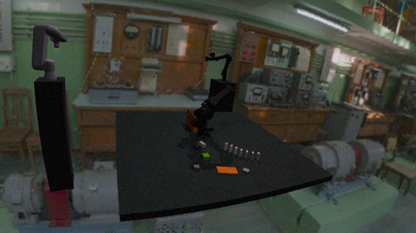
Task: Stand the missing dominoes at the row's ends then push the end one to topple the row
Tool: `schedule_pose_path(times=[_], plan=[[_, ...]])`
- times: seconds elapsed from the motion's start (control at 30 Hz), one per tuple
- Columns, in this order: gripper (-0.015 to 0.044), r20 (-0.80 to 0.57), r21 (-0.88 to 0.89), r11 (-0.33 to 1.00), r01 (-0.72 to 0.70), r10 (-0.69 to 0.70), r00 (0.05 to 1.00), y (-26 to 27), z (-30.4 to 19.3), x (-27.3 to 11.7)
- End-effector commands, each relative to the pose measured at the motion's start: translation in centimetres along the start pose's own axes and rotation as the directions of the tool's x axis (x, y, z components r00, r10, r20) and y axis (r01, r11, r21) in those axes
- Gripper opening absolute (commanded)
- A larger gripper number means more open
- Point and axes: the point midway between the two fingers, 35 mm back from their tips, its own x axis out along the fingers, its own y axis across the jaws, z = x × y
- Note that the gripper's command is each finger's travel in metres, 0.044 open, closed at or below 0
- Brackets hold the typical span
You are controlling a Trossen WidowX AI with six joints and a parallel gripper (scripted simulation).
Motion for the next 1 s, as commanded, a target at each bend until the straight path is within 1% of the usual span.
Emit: schedule_pose_path(times=[0.0, 0.23, 0.87, 0.9, 0.97], plan=[[0.0, -0.041, 0.012, 1.0, 0.023, -0.023, 0.999, -0.7, -1.4, 5.1], [0.0, -0.041, 0.012, 1.0, 0.023, -0.023, 0.999, -0.7, -1.5, 5.3], [0.0, -0.04, 0.011, 1.0, 0.022, -0.022, 0.999, 2.4, -1.3, 5.3], [0.0, -0.036, 0.011, 1.0, 0.025, -0.025, 0.999, 1.7, -1.3, 5.1], [0.0, -0.035, 0.02, 0.999, 0.032, -0.031, 0.999, 2.0, -1.2, 4.4]])
